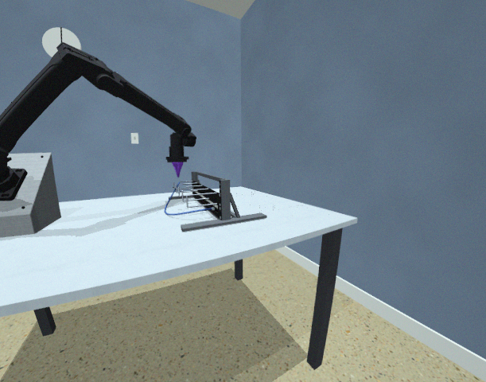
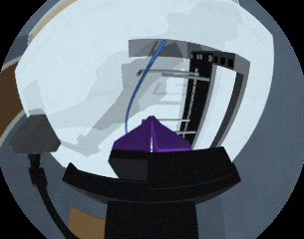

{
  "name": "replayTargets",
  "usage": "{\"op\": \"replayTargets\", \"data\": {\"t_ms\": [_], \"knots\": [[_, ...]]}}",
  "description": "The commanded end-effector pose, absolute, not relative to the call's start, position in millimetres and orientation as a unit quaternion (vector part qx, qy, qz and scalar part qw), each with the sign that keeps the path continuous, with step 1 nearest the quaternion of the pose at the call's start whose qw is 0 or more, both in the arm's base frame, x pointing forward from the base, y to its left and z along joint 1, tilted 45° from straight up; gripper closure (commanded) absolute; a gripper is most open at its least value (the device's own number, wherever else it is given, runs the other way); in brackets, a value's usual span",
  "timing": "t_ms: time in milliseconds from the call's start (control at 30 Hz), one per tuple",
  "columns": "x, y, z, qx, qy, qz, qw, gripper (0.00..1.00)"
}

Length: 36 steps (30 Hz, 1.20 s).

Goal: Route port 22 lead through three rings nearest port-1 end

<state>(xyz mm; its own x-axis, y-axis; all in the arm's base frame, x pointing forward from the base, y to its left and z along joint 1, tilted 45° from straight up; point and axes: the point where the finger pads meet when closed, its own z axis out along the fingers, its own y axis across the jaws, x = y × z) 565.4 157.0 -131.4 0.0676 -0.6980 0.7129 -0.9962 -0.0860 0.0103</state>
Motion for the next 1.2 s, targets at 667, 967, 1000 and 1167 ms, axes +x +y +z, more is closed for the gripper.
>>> {"op": "replayTargets", "data": {"t_ms": [667, 967, 1000, 1167], "knots": [[570.5, 125.0, -161.8, 0.682, -0.622, 0.281, 0.263, 1.0], [571.1, 124.8, -165.9, 0.685, -0.619, 0.283, 0.259, 1.0], [571.1, 124.8, -165.9, 0.685, -0.619, 0.283, 0.259, 1.0], [572.3, 115.4, -169.6, 0.682, -0.623, 0.281, 0.261, 1.0]]}}
